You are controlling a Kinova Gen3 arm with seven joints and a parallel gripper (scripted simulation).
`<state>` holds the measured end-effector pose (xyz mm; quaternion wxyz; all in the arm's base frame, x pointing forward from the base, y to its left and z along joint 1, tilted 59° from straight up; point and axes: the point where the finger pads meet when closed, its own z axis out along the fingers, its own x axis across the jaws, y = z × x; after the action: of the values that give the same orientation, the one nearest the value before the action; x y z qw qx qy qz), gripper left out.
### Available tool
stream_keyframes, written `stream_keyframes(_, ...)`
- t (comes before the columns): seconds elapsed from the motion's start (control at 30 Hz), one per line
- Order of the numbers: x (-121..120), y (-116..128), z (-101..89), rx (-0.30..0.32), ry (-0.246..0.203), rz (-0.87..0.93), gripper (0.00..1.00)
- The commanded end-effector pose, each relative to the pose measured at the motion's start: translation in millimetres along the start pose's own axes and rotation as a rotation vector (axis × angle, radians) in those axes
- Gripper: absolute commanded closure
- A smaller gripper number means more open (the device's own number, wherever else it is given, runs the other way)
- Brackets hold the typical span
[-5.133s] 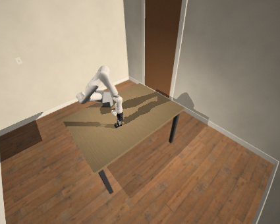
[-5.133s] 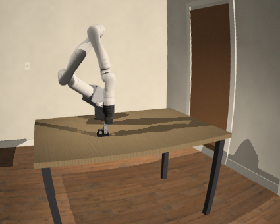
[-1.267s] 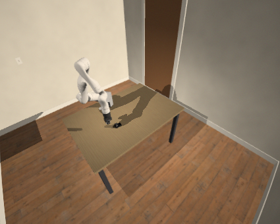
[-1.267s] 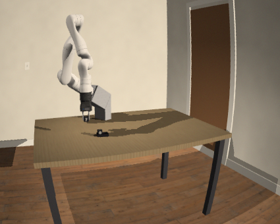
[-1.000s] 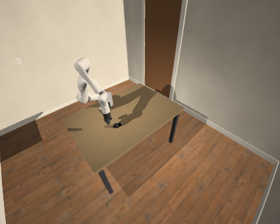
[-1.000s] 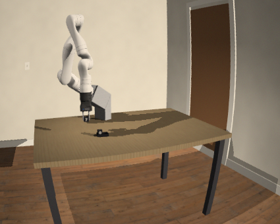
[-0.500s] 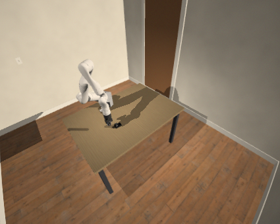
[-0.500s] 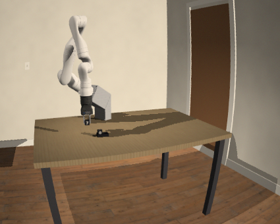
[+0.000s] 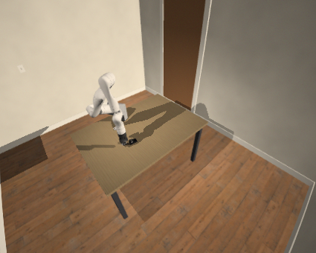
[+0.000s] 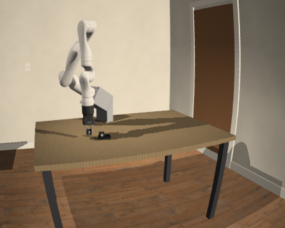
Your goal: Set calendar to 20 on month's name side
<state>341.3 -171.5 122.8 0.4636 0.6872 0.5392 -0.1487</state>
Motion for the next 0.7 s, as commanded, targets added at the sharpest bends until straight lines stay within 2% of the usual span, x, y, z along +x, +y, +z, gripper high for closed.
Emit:
stream_keyframes(0.0,-6.4,-3.3,12.0,0.011,-0.018,0.003,0.43)
stream_keyframes(0.27,-6.9,-3.6,26.2,0.011,-0.018,0.003,0.43)
stream_keyframes(0.67,-6.9,-3.6,27.4,0.011,-0.018,0.003,0.43)
